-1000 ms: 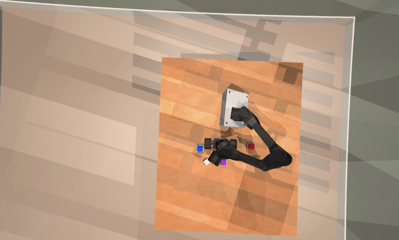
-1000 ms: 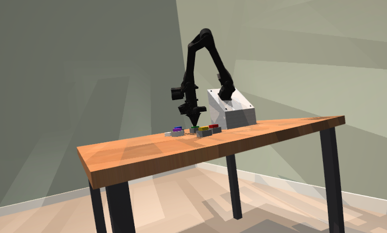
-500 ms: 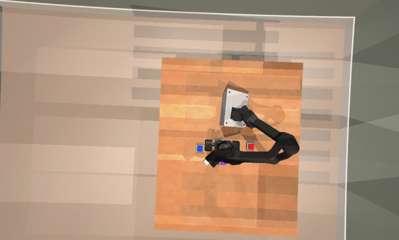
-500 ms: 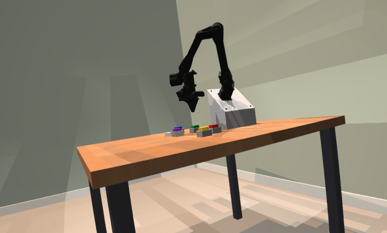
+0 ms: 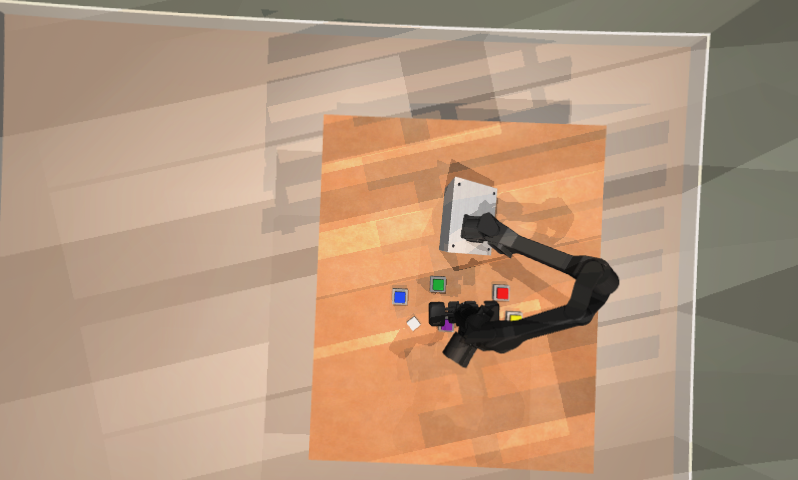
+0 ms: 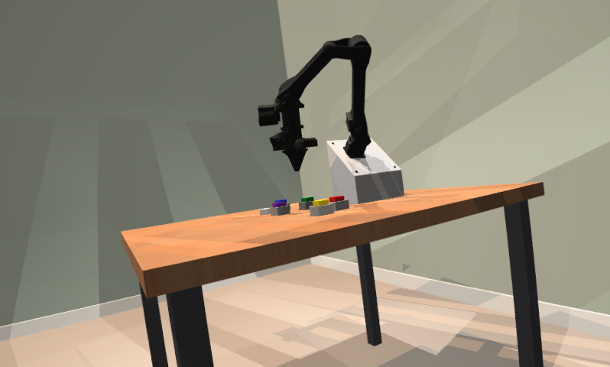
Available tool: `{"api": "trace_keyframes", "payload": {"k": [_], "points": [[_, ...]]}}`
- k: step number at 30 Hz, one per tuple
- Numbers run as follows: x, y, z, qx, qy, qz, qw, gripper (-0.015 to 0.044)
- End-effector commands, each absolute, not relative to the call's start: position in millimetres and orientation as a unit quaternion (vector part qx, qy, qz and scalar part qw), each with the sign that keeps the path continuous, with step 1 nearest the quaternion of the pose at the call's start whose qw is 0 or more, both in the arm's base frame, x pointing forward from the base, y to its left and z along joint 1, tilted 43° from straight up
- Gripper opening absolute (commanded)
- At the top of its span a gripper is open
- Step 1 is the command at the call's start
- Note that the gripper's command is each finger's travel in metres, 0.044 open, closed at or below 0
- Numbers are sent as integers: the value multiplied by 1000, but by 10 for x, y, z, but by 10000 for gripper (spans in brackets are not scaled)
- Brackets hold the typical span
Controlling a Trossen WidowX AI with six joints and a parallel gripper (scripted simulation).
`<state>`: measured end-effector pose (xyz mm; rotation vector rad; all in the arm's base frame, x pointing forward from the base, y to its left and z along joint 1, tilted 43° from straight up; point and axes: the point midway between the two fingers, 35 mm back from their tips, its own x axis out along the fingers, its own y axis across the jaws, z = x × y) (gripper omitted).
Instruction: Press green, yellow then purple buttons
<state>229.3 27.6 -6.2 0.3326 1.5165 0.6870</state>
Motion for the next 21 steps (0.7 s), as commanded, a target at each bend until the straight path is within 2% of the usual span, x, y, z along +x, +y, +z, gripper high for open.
{"api": "trace_keyframes", "payload": {"k": [1,6,12,21], "points": [[2502,608,235,149,665,300,668,20],[2620,1142,684,169,659,301,668,20],[2520,1735,1216,198,657,316,656,20],[2489,1972,1126,202,657,318,653,20]]}}
